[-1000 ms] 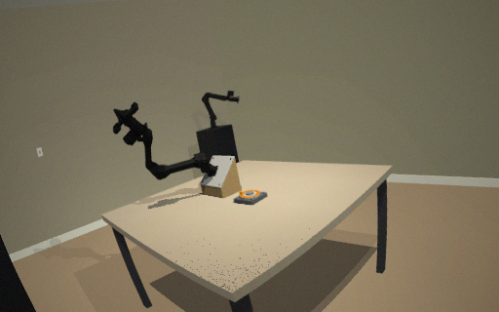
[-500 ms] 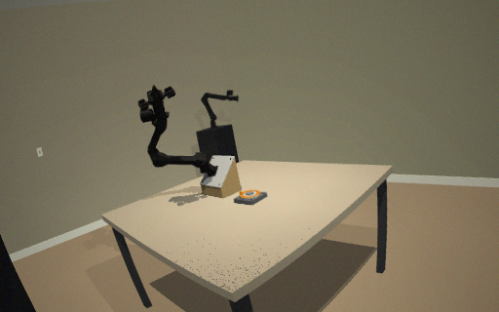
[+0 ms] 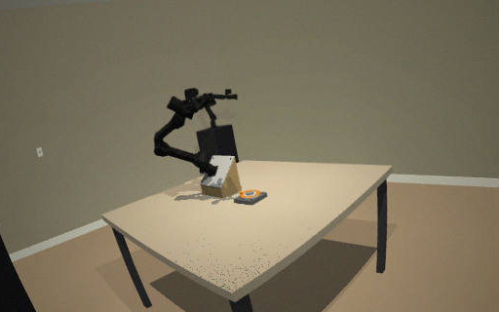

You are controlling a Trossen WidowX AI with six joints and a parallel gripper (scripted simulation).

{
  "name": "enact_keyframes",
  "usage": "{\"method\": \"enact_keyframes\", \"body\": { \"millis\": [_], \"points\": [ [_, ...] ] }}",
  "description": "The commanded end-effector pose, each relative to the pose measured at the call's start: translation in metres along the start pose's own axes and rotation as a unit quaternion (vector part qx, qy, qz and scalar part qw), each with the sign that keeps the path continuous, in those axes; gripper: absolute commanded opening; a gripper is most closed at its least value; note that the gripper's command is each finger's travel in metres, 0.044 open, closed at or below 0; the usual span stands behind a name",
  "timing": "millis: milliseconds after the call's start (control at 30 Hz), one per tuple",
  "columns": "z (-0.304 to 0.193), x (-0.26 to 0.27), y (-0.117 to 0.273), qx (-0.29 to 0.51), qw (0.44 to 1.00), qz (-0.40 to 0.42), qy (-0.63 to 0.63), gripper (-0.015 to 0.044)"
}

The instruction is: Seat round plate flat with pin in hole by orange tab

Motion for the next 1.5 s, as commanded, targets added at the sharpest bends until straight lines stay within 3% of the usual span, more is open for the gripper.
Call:
{"method": "enact_keyframes", "body": {
  "millis": [0, 233, 467, 700, 833, 900, 1233, 1467],
  "points": [
    [-0.069, 0.023, -0.020, 0.122, 0.992, 0.012, -0.020, 0.0000],
    [-0.173, 0.046, -0.023, 0.306, 0.951, 0.002, -0.048, 0.0000],
    [-0.279, 0.057, 0.010, 0.493, 0.867, -0.045, -0.062, 0.0000],
    [-0.377, 0.051, 0.091, 0.686, 0.713, -0.142, -0.035, 0.0000],
    [-0.402, 0.042, 0.129, 0.747, 0.638, -0.187, -0.005, 0.0000],
    [-0.407, 0.039, 0.139, 0.762, 0.616, -0.199, 0.005, 0.0000],
    [-0.408, 0.041, 0.144, 0.762, 0.616, -0.199, 0.005, 0.0000],
    [-0.437, 0.034, 0.151, 0.762, 0.616, -0.199, 0.005, 0.0000]
  ]
}}
Point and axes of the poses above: the point midway between the two fingers, 35 mm back from their tips, its own y axis back along the fingers, its own x axis across the jaws, z = x × y, the point moved 1 cm from there along y, back along the fingers, and after that the axes turned 12 degrees about -y, right-handed, at the moved point
